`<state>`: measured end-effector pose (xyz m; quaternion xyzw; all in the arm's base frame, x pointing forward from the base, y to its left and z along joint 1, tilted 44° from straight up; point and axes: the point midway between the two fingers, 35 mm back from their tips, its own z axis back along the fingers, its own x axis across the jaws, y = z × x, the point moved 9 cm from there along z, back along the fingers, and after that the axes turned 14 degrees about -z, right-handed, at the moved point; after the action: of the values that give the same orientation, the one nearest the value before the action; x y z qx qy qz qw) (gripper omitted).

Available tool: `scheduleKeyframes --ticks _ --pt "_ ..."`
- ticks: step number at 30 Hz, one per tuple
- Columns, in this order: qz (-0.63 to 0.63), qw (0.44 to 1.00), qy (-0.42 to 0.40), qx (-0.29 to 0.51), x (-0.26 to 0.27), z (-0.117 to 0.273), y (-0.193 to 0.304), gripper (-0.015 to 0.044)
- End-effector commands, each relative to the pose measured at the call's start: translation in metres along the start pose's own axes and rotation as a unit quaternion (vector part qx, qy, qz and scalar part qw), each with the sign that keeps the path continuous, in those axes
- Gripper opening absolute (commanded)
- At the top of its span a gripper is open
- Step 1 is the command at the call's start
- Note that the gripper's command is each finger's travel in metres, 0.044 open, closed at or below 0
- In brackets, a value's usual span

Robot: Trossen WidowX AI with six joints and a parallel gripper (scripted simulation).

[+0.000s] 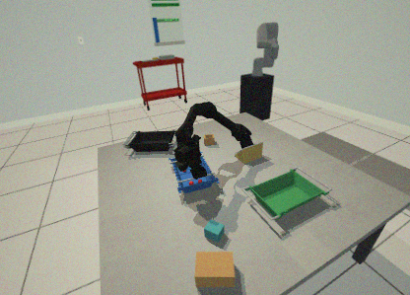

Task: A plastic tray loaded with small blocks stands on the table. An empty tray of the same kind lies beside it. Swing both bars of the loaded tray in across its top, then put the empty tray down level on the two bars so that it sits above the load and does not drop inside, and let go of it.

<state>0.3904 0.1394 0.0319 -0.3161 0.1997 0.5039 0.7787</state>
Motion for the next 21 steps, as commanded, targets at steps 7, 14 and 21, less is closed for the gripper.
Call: scheduleKeyframes --ticks 7,14,21 --pt "0.0 1.0 -0.005 -0.004 0.0031 0.0203 0.0013 0.0084" --pt "0.0 1.0 -0.005 -0.004 0.0031 0.0203 0.0013 0.0084" --pt "0.0 1.0 -0.005 -0.004 0.0031 0.0203 0.0013 0.0084"
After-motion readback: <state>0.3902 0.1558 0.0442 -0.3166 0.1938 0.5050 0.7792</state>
